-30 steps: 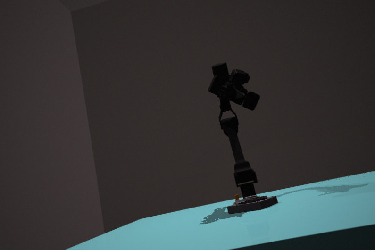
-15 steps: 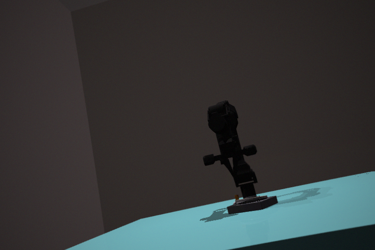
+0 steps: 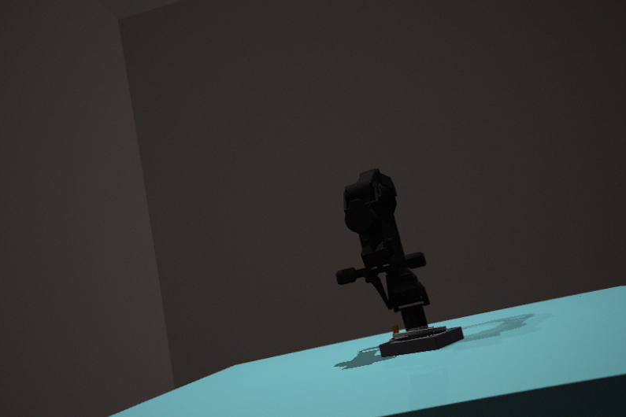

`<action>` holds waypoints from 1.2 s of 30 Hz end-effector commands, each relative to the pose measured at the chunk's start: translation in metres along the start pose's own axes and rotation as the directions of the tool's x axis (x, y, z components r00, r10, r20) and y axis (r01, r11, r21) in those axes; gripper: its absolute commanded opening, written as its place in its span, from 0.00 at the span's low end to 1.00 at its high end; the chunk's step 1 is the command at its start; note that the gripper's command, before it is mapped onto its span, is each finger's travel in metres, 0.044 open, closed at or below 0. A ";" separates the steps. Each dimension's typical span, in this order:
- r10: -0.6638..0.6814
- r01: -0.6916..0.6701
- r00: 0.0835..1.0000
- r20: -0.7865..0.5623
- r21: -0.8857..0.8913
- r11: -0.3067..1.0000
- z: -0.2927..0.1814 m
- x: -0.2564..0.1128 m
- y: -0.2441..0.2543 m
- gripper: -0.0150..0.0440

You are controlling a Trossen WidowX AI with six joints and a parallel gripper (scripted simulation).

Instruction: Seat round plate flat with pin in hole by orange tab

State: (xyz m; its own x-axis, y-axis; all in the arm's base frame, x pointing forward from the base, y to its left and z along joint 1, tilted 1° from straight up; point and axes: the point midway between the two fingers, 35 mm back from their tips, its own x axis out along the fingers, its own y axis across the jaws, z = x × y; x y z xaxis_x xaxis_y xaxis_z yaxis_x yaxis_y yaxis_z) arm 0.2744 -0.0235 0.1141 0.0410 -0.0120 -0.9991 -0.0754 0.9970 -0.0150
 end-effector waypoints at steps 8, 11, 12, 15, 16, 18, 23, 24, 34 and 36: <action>-0.003 0.003 1.000 -0.018 0.004 1.000 -0.005 0.040 0.000 0.25; -0.003 0.003 1.000 -0.018 0.004 1.000 -0.004 0.040 -0.001 0.25; -0.003 0.003 1.000 -0.018 0.004 1.000 -0.003 0.040 -0.001 0.25; -0.003 0.003 1.000 -0.018 0.004 1.000 0.000 0.039 -0.002 0.25; -0.003 0.003 1.000 -0.018 0.004 1.000 0.001 0.039 -0.003 0.25; -0.003 0.003 1.000 -0.017 0.004 1.000 0.003 0.039 -0.004 0.25; -0.004 0.004 1.000 -0.017 0.004 1.000 0.009 0.040 -0.006 0.25; -0.004 0.004 1.000 -0.017 0.004 1.000 0.011 0.040 -0.006 0.25; -0.004 0.004 1.000 -0.016 0.004 1.000 0.022 0.041 -0.007 0.25; -0.004 0.004 1.000 -0.016 0.004 1.000 0.025 0.040 -0.007 0.25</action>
State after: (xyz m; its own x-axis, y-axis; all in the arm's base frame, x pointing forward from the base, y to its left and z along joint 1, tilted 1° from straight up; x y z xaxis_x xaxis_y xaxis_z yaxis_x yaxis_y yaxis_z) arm 0.2956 -0.0294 0.0743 0.0215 -0.0166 -0.9996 -0.0687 0.9975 -0.0180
